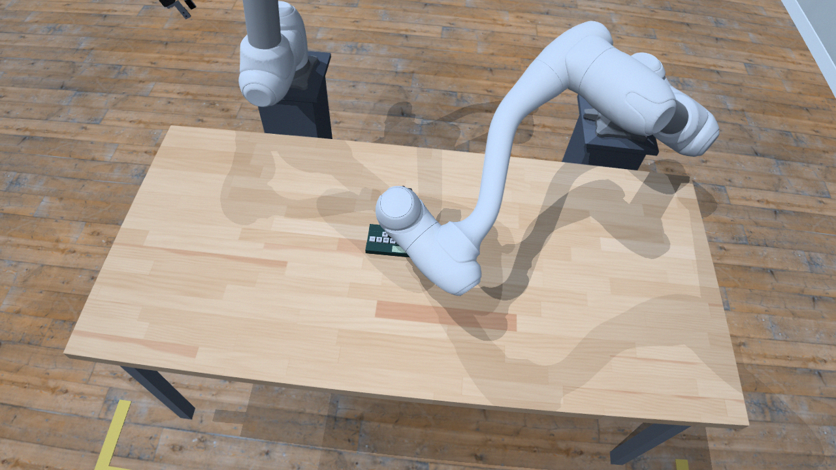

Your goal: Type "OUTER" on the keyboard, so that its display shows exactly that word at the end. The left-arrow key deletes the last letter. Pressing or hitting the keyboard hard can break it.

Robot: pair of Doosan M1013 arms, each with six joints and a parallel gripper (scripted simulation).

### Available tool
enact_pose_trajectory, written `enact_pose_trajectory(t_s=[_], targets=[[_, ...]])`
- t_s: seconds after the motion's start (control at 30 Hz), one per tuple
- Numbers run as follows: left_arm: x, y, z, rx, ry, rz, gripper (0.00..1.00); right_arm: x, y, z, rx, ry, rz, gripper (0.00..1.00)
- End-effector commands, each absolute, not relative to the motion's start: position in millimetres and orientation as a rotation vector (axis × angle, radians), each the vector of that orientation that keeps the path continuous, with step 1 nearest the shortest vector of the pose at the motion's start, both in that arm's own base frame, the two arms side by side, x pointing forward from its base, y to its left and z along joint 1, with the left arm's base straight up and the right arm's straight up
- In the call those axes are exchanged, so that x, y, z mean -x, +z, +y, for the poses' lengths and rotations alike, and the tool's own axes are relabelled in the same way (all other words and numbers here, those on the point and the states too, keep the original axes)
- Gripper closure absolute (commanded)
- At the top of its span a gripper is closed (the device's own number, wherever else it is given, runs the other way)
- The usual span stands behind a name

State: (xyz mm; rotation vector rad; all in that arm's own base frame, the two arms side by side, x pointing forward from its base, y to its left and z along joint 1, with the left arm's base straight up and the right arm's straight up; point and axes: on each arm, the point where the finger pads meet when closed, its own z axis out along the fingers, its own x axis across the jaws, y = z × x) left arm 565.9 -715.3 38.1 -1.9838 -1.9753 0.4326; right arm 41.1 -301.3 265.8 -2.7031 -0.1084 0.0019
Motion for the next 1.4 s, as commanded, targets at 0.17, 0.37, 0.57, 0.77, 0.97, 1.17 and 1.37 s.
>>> enact_pose_trajectory(t_s=[0.17, 0.37, 0.57, 0.77, 0.97, 1.17, 1.37], targets=[[-565, 34, -717, 1.984, 0.445, -1.978, 1.00, -42, 269, -300, 2.703, -0.007, -0.111, 0.00], [-565, 34, -717, 1.984, 0.445, -1.978, 1.00, -42, 269, -300, 2.703, -0.007, -0.111, 0.00], [-565, 33, -717, 1.984, 0.444, -1.978, 1.00, -42, 269, -300, 2.703, -0.007, -0.111, 0.00], [-565, 32, -717, 1.984, 0.444, -1.978, 1.00, -42, 269, -300, 2.703, -0.007, -0.111, 0.00], [-565, 38, -717, 1.983, 0.445, -1.978, 1.00, -42, 269, -300, 2.703, -0.007, -0.111, 0.00], [-566, 52, -718, 1.981, 0.444, -1.981, 1.00, -42, 269, -300, 2.703, -0.007, -0.111, 0.00], [-566, 49, -716, 1.980, 0.444, -1.977, 1.00, -42, 269, -300, 2.703, -0.007, -0.111, 0.00]])
